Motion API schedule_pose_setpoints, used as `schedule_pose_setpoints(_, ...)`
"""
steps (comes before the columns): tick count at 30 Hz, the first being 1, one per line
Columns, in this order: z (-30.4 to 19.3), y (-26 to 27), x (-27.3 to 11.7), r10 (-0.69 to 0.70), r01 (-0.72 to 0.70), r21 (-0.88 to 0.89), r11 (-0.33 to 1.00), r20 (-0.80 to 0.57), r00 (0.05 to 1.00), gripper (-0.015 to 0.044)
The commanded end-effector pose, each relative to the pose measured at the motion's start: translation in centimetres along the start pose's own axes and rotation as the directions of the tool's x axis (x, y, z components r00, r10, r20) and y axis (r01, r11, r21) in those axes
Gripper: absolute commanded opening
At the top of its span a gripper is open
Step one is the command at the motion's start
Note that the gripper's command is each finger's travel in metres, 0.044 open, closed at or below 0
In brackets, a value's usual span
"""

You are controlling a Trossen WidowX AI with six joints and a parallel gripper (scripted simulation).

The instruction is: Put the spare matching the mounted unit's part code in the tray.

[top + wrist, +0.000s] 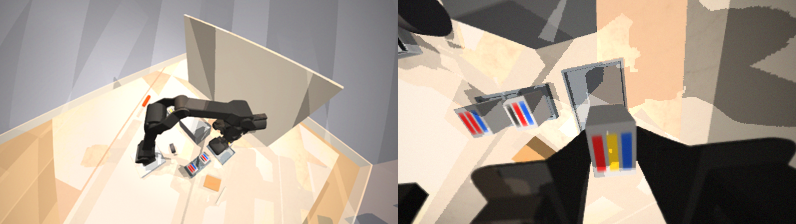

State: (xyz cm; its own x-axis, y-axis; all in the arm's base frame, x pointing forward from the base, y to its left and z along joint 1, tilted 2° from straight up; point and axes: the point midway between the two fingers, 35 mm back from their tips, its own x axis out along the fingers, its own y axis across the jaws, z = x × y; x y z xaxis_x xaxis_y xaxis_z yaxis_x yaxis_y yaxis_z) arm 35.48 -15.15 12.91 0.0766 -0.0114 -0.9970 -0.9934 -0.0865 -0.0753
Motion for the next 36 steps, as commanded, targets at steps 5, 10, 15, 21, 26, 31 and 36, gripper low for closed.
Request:
schedule_pose_setpoints(5, 0.1, 0.0, 0.6, -0.001, 0.001, 0.0, 1.0, 0.002, 1.0, 0.0)
schedule_pose_setpoints(10, 0.1, 0.0, 0.9, -0.001, 0.001, 0.0, 1.0, 0.002, 1.0, 0.0)
schedule_pose_setpoints(15, 0.1, 0.0, 1.3, -0.001, 0.001, 0.0, 1.0, 0.002, 1.0, 0.0)
schedule_pose_setpoints(21, 0.1, 0.0, 1.7, -0.001, 0.001, 0.0, 1.0, 0.002, 1.0, 0.0)
schedule_pose_setpoints(26, 0.1, 0.1, 2.0, -0.001, 0.001, 0.0, 1.0, 0.002, 1.0, 0.0)
schedule_pose_setpoints(31, 0.1, 0.1, 2.4, -0.001, 0.001, 0.0, 1.0, 0.002, 1.0, 0.0)
schedule_pose_setpoints(36, 0.2, 0.1, 2.7, -0.001, 0.001, 0.0, 1.0, 0.002, 1.0, 0.0)
